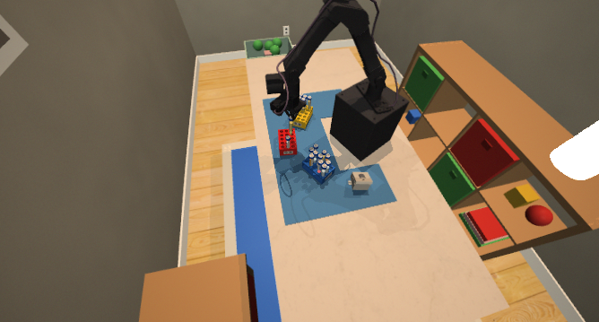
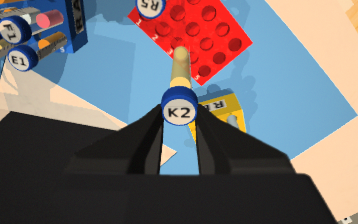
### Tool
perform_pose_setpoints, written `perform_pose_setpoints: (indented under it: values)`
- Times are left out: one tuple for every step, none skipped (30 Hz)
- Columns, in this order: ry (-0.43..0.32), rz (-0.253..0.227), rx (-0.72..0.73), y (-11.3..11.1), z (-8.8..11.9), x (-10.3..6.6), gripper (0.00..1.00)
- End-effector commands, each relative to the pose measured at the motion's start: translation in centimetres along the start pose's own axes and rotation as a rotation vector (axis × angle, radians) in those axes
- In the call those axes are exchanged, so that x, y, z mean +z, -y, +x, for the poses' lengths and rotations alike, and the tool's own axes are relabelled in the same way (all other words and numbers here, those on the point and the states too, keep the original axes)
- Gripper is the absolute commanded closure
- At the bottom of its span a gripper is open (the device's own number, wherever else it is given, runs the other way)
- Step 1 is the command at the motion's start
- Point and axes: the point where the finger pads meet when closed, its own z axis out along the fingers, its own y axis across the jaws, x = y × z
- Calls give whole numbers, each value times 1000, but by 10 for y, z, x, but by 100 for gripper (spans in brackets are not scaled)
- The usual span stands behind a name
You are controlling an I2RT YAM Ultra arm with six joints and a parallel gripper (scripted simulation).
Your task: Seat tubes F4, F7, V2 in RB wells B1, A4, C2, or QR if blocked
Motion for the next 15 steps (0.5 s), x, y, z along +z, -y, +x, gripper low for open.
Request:
perform_pose_setpoints:
  values:
    - [-9, -10, 4, 7, -1, -1, 100]
    - [-9, -9, 4, 9, -3, -1, 100]
    - [-9, -9, 4, 10, -4, -1, 100]
    - [-9, -9, 4, 11, -5, -1, 100]
    - [-9, -9, 4, 12, -6, -1, 100]
    - [-9, -9, 4, 13, -7, -1, 100]
    - [-9, -9, 4, 14, -8, -1, 100]
    - [-9, -9, 4, 16, -10, -1, 100]
    - [-9, -9, 4, 16, -10, -1, 100]
    - [-9, -9, 4, 16, -10, -1, 100]
    - [-9, -9, 5, 17, -11, -1, 100]
    - [-9, -9, 5, 18, -12, -1, 100]
    - [-9, -9, 5, 19, -13, -1, 100]
    - [-9, -9, 5, 20, -14, -1, 100]
    - [-9, -9, 5, 22, -15, -1, 100]
